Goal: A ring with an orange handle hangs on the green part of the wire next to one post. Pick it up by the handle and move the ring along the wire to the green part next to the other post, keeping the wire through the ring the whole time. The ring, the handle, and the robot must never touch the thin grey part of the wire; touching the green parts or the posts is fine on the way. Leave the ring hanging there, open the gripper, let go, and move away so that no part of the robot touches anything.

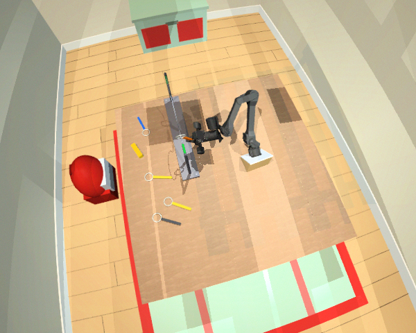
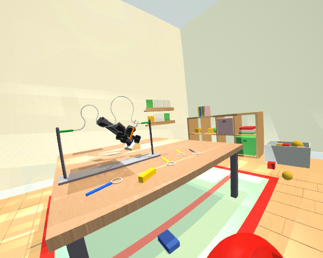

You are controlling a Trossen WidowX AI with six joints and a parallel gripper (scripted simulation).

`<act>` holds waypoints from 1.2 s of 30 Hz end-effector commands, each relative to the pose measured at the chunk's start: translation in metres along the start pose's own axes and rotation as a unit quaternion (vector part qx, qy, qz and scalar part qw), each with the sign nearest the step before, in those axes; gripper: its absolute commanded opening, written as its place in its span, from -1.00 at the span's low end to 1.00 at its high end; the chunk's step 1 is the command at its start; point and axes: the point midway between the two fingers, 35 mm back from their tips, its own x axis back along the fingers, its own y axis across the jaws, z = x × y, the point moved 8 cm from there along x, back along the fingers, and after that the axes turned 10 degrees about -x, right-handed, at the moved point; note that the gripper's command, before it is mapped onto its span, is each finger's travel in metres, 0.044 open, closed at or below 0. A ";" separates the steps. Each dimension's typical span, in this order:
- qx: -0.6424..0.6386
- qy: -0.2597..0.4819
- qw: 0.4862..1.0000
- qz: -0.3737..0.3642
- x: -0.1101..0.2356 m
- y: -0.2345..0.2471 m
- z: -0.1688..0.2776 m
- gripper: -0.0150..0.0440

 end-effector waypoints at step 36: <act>-0.125 0.026 0.990 -0.053 0.015 0.066 -0.002 -1.00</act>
